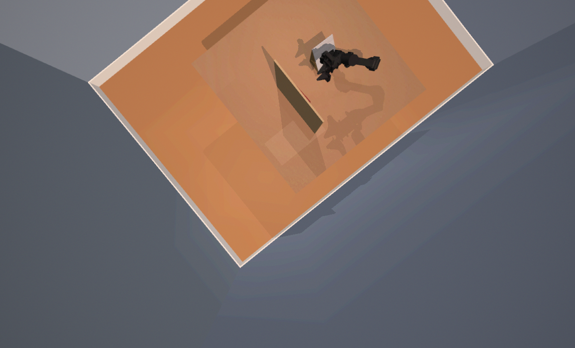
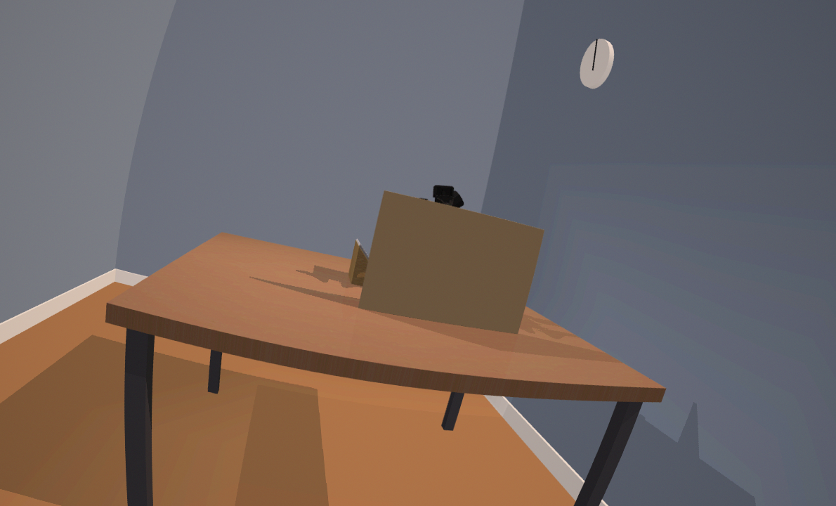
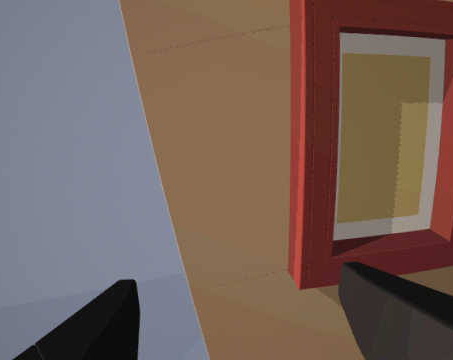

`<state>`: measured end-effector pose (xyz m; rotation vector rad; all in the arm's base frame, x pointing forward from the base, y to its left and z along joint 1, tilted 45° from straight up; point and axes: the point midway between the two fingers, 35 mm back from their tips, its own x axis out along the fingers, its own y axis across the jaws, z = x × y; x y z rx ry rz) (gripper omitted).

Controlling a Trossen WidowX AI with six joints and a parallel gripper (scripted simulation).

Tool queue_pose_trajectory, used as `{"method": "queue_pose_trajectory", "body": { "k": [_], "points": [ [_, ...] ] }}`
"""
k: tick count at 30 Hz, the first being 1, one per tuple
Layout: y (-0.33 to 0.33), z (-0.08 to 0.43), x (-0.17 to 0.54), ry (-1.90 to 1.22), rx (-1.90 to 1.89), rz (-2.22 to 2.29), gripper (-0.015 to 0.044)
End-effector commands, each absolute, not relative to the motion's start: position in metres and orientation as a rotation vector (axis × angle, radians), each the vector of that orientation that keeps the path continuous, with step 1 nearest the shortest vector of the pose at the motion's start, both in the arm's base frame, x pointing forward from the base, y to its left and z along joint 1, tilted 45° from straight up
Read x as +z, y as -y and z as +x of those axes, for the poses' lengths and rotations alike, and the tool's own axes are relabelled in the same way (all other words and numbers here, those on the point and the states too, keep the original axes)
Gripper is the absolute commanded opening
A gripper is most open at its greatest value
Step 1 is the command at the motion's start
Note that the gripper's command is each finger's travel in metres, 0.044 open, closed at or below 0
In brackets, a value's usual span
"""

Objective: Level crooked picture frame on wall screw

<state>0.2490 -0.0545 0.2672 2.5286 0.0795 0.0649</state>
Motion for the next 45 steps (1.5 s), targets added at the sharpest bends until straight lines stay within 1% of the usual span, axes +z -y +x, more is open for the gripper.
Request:
{"method": "queue_pose_trajectory", "body": {
  "k": [1,15,24,45],
  "points": [
    [0.053,0.249,0.267,-0.087,0.069,2.525,0.026],
    [0.054,0.249,0.266,-0.08,0.065,2.529,0.026],
    [0.013,0.251,0.226,-0.085,0.075,2.525,0.026],
    [0.011,0.251,0.227,-0.085,0.075,2.525,0.026]
  ]
}}
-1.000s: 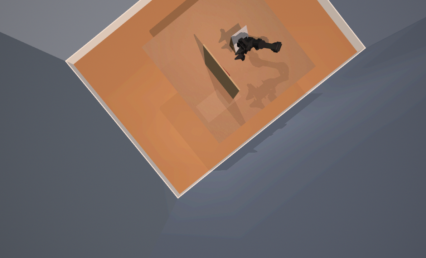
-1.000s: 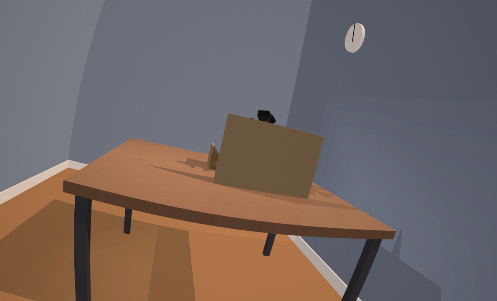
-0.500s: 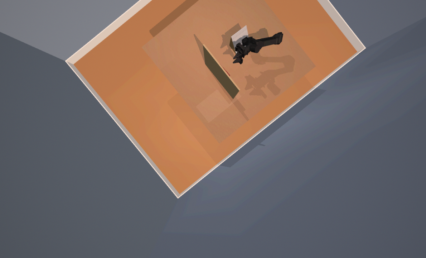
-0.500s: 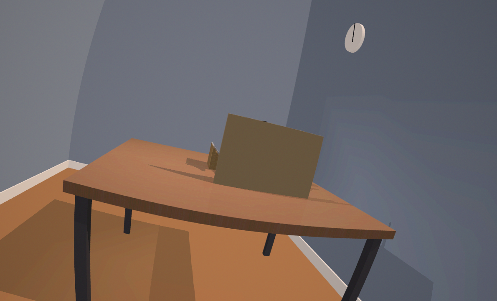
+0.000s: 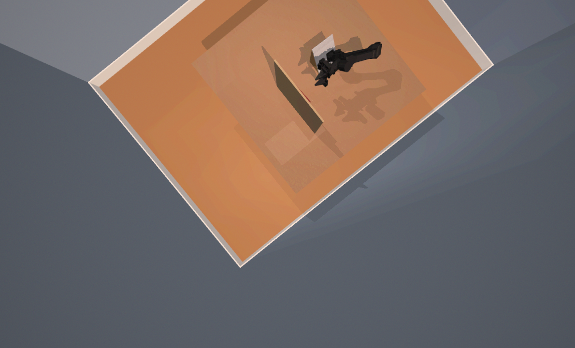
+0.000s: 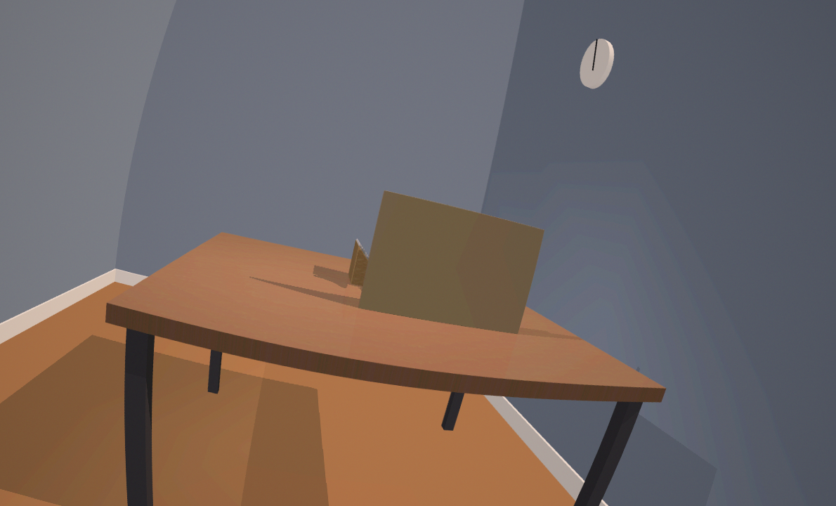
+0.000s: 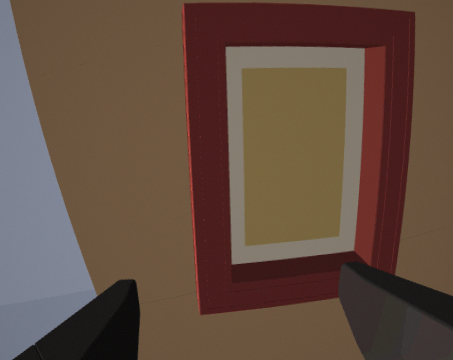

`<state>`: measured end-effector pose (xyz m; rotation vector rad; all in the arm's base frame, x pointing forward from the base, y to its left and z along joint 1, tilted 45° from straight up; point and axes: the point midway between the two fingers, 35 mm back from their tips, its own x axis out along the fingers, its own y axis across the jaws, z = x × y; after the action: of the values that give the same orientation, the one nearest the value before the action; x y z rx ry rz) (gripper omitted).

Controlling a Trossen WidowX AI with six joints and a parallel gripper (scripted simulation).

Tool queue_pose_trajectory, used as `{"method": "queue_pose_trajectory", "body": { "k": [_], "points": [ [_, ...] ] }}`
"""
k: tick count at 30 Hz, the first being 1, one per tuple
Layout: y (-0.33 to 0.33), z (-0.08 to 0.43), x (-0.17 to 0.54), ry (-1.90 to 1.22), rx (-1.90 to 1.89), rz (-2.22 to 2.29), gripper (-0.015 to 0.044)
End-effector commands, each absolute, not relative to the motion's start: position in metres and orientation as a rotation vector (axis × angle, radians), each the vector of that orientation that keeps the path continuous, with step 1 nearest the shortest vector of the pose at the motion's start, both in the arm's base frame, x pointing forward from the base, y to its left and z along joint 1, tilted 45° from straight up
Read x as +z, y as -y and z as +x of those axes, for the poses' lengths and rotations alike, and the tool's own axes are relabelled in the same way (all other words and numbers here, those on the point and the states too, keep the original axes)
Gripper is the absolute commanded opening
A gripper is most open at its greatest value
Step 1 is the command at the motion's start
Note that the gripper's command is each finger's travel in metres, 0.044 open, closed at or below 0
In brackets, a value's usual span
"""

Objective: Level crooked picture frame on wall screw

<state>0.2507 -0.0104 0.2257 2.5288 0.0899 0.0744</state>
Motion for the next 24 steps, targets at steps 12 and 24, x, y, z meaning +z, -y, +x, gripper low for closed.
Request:
{"method": "queue_pose_trajectory", "body": {
  "k": [12,24],
  "points": [
    [0.007,0.314,0.233,-0.083,0.081,2.525,0.026],
    [0.004,0.33,0.23,-0.083,0.082,2.525,0.026]
  ]
}}
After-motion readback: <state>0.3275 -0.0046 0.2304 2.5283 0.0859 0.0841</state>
